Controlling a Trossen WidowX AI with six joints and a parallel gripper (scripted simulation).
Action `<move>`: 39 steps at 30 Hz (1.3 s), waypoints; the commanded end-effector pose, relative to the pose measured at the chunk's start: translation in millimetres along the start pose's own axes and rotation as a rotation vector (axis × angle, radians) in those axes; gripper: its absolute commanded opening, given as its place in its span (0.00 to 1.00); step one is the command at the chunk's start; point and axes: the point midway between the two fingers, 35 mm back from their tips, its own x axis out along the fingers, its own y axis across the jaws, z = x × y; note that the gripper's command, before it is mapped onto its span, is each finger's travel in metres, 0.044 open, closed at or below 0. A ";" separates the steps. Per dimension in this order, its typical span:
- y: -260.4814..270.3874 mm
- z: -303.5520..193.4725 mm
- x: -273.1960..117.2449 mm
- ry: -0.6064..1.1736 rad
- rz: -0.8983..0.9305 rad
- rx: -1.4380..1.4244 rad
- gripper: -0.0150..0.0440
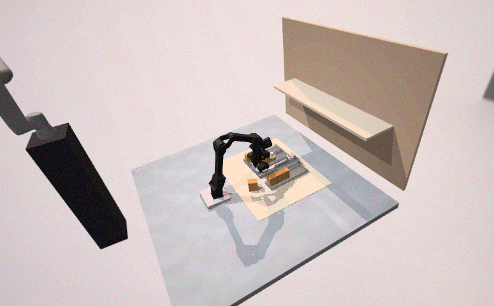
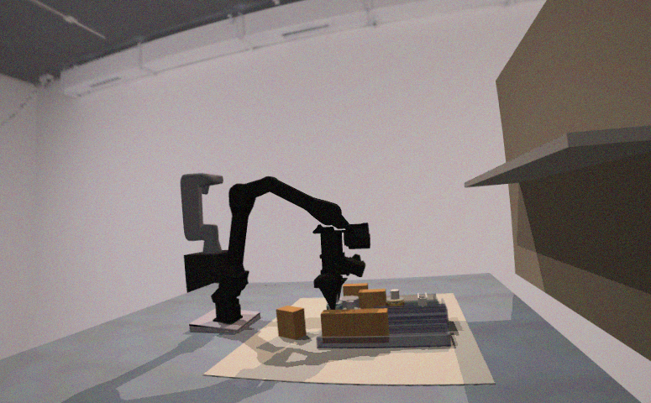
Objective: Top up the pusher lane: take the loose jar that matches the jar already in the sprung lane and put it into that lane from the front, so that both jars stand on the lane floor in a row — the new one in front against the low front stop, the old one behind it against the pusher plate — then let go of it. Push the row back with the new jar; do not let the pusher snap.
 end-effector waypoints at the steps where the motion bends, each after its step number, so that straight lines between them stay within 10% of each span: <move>1: -0.4 9.7 -3.4 -0.028 -0.002 -0.001 0.25; 39: -0.5 23.5 -7.3 -0.029 -0.002 -0.001 0.25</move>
